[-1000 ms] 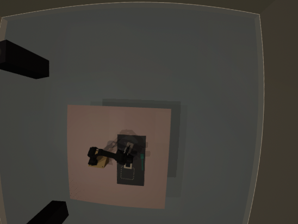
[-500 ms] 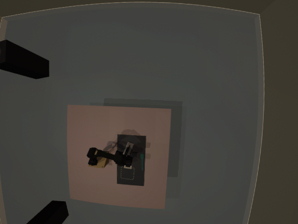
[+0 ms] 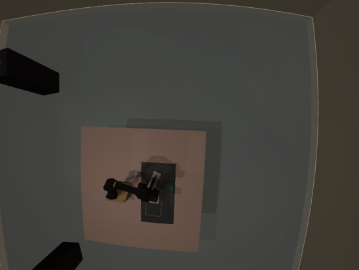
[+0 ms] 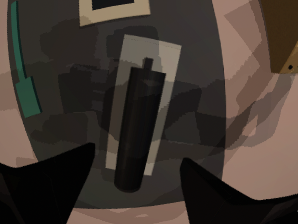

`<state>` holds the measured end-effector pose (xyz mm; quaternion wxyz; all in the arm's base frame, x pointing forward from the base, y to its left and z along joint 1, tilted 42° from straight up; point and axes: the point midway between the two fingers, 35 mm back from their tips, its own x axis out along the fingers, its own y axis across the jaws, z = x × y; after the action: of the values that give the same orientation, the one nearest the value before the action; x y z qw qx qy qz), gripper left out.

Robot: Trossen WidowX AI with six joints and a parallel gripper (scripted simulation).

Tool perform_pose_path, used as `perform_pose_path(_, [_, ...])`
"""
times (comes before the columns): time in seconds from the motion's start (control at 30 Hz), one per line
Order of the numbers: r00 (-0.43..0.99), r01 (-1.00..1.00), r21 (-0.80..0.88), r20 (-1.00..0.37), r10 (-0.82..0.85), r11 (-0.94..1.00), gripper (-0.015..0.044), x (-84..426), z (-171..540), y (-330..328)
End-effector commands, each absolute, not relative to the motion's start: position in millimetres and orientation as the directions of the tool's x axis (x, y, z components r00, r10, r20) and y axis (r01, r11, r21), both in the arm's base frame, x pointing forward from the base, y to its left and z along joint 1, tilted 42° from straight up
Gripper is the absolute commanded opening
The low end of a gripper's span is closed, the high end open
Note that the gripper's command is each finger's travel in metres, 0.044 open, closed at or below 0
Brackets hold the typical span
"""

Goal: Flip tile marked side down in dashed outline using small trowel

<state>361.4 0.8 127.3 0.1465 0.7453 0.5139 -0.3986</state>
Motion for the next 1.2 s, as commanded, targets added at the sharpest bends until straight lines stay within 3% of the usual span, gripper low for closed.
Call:
perform_pose_path(0.0, [0.166,0.92,-0.11,-0.761,0.627,-0.377,0.03,359.8,126.8,2.4])
perform_pose_path(0.63, [0.233,0.969,0.243,-0.813,0.533,-0.052,0.03,356.6,118.5,11.0])
perform_pose_path(1.17, [0.335,0.783,0.504,-0.835,0.436,0.365,0.03,356.1,114.4,19.7])
